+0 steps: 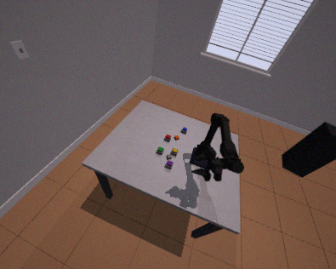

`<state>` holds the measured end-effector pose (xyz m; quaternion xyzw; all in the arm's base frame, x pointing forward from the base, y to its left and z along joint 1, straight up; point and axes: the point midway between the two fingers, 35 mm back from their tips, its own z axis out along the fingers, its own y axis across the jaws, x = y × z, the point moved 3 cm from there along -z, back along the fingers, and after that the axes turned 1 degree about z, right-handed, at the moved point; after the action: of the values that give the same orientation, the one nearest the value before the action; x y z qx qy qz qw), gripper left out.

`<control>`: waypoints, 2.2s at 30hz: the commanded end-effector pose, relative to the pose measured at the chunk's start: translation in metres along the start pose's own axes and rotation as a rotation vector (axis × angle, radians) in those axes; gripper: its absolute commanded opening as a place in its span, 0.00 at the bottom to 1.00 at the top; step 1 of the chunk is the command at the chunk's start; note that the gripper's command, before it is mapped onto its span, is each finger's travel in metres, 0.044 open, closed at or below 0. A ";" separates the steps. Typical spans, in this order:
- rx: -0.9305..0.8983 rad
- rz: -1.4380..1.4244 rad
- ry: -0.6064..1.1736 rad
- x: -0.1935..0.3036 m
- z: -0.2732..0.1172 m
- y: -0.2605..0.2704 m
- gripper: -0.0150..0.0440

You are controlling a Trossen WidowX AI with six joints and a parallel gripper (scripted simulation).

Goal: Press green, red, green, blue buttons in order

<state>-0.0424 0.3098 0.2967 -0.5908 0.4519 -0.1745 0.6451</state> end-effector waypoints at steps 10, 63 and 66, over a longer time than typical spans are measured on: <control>-0.216 0.131 0.307 0.053 0.107 0.010 0.93; -0.544 1.328 1.492 0.340 0.190 0.036 0.29; -0.544 1.328 1.492 0.340 0.190 0.036 0.29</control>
<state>0.2780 0.1758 0.1168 -0.0929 0.9956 0.0009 0.0145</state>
